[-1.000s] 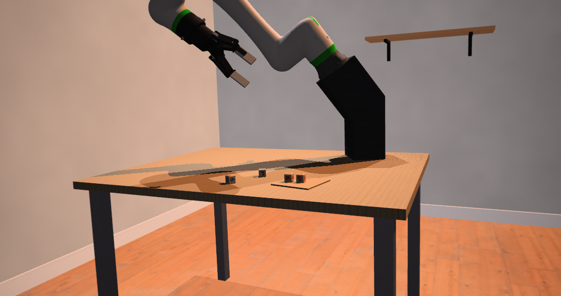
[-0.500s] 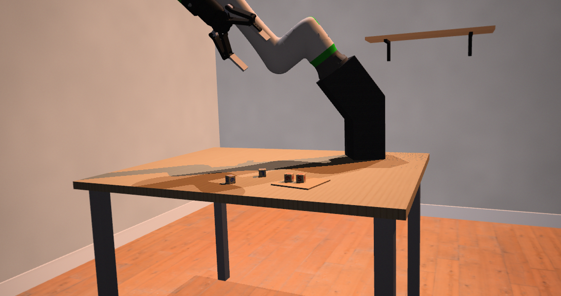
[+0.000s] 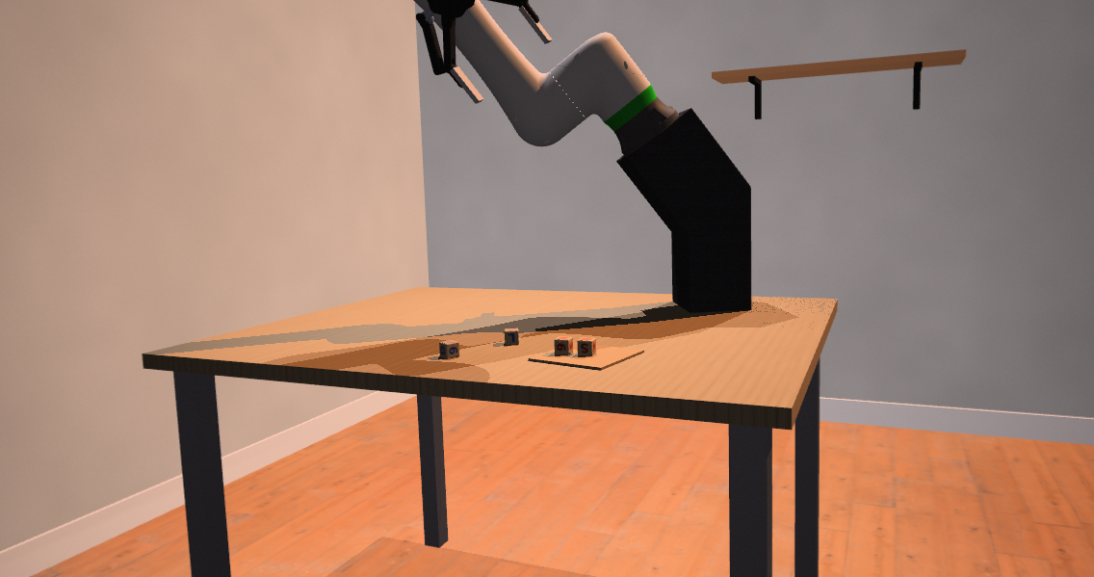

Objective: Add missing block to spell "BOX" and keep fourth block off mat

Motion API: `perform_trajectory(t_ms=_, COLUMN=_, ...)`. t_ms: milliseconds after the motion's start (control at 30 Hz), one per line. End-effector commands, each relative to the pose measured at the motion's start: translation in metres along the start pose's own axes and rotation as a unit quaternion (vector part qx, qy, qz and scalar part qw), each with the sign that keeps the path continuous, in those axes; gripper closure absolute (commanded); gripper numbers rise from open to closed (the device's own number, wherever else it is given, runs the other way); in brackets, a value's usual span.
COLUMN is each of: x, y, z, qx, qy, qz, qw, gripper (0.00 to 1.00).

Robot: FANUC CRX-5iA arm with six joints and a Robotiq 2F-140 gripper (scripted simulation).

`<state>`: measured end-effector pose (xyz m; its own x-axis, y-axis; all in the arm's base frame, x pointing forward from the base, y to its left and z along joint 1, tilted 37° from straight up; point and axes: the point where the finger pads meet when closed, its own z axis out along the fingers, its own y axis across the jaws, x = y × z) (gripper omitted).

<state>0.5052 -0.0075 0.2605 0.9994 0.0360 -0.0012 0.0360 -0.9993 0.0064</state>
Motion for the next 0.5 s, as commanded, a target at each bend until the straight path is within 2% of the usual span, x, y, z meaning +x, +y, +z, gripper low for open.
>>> perform_trajectory(t_ms=0, x=0.013, y=0.009, z=0.024, qx=-0.019, qy=0.0, qz=-0.067, qw=0.998, gripper=0.0)
perform_trajectory(t_ms=433, x=0.04, y=0.041, z=0.089, qx=-0.059, qy=-0.011, qz=-0.232, qw=0.971, gripper=0.0)
perform_trajectory(t_ms=467, x=0.04, y=0.041, z=0.089, qx=-0.059, qy=-0.011, qz=-0.232, qw=0.971, gripper=0.0)
